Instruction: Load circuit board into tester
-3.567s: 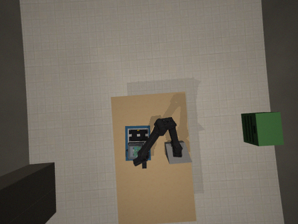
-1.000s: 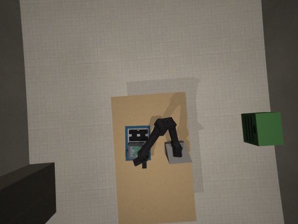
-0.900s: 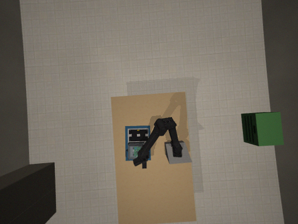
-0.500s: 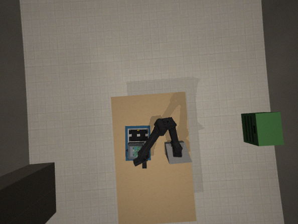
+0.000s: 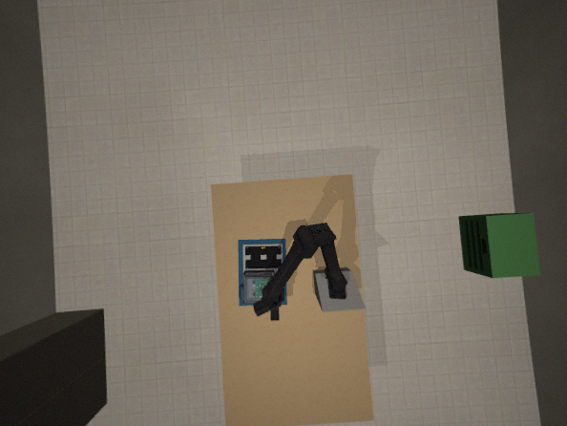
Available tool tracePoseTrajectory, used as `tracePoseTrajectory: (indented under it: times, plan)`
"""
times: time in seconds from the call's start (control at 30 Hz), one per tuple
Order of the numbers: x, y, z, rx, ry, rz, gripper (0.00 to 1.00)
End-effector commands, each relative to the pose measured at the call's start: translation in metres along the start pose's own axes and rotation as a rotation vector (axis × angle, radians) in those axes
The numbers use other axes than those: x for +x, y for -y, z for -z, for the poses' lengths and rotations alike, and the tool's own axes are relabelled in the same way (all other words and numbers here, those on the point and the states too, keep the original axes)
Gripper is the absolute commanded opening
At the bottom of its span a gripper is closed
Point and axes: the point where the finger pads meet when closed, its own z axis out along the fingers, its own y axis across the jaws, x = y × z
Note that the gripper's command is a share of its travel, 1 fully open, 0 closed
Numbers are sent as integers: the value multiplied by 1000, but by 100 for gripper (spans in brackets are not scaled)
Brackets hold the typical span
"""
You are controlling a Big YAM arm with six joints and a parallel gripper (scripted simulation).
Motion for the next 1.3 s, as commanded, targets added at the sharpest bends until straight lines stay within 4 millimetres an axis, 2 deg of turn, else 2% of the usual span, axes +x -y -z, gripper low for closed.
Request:
tracePoseTrajectory:
  times: [0.0, 1.27]
  plan:
    - [0, 6, -11, -12, 11, -16, 0]
    - [0, 4, -14, -14, 9, -13, 0]
